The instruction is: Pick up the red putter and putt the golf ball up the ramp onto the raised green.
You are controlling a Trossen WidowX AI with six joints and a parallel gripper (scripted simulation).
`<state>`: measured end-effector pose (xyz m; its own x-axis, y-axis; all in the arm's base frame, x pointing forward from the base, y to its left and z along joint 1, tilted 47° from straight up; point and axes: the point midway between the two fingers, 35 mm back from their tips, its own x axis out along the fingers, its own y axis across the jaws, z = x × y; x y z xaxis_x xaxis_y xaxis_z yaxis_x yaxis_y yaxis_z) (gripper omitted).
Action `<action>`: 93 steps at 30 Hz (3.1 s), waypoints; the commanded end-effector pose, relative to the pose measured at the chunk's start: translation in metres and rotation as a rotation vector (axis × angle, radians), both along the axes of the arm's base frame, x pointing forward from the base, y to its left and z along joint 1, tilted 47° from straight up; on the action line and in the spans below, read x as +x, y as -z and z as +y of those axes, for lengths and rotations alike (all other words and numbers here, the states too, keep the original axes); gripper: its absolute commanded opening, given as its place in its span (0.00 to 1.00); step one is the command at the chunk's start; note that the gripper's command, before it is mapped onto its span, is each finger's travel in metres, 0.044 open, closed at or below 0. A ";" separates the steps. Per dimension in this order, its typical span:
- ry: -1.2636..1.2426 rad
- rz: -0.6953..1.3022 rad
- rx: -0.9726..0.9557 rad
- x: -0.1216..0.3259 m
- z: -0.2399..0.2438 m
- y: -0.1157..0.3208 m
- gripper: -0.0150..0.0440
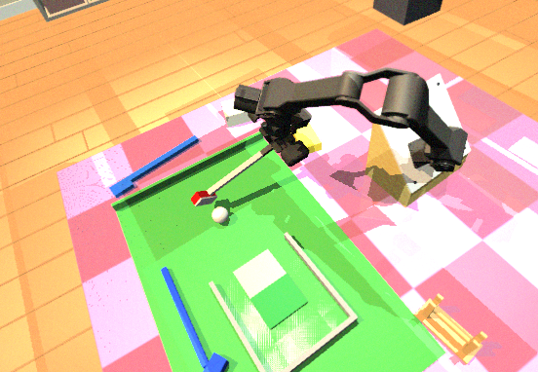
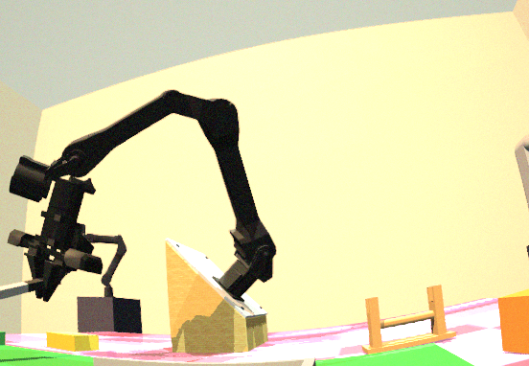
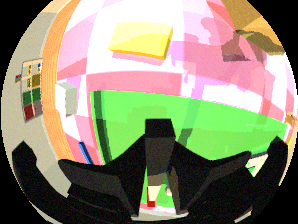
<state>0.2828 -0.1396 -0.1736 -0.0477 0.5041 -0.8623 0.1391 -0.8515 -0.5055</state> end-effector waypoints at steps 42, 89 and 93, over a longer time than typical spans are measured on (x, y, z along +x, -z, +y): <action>0.012 0.005 0.009 -0.001 -0.010 0.037 0.25; 0.013 0.013 0.017 -0.013 0.060 -0.110 0.25; 0.013 0.013 0.017 -0.013 0.060 -0.110 0.25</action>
<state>0.2696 -0.0793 -0.0629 -0.0541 0.5192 -0.8529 0.1245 -0.8440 -0.5217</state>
